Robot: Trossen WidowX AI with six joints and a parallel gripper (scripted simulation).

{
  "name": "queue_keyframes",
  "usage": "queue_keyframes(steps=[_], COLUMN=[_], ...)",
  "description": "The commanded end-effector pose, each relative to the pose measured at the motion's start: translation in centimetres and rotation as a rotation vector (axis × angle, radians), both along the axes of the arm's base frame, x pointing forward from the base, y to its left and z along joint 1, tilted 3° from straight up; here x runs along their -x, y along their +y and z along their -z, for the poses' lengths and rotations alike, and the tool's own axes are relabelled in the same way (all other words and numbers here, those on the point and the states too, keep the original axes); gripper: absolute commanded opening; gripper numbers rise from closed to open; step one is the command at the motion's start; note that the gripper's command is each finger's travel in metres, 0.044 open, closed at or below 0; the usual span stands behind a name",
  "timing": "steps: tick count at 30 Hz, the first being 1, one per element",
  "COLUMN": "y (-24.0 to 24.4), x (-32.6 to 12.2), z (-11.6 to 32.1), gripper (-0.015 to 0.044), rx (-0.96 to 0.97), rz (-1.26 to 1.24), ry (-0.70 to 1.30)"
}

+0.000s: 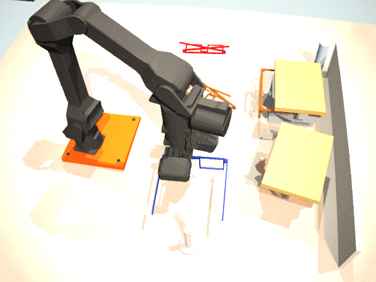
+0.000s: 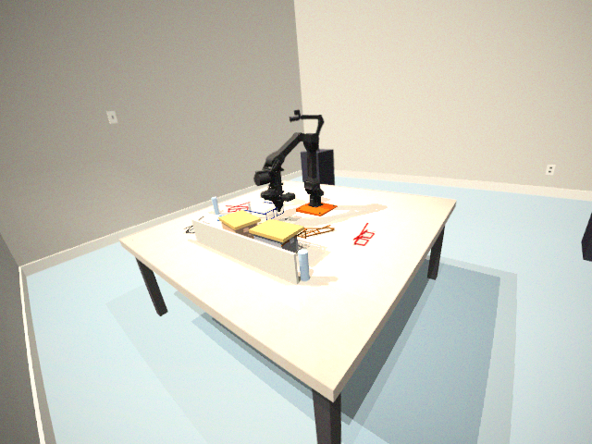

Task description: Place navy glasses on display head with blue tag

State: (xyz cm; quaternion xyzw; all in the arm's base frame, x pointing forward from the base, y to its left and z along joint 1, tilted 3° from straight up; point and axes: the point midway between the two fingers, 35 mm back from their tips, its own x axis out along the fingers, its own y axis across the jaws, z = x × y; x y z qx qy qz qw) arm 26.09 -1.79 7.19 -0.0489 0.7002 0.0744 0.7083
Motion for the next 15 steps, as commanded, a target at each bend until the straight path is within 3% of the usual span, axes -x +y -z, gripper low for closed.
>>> queue_keyframes(steps=[1,15], y=[0.1,0.2], x=[0.1,0.3], z=[0.5,1.5], gripper=[0.0000,0.0000], rx=[-0.005,-0.005], rz=[0.006,0.006], ry=[0.005,0.005])
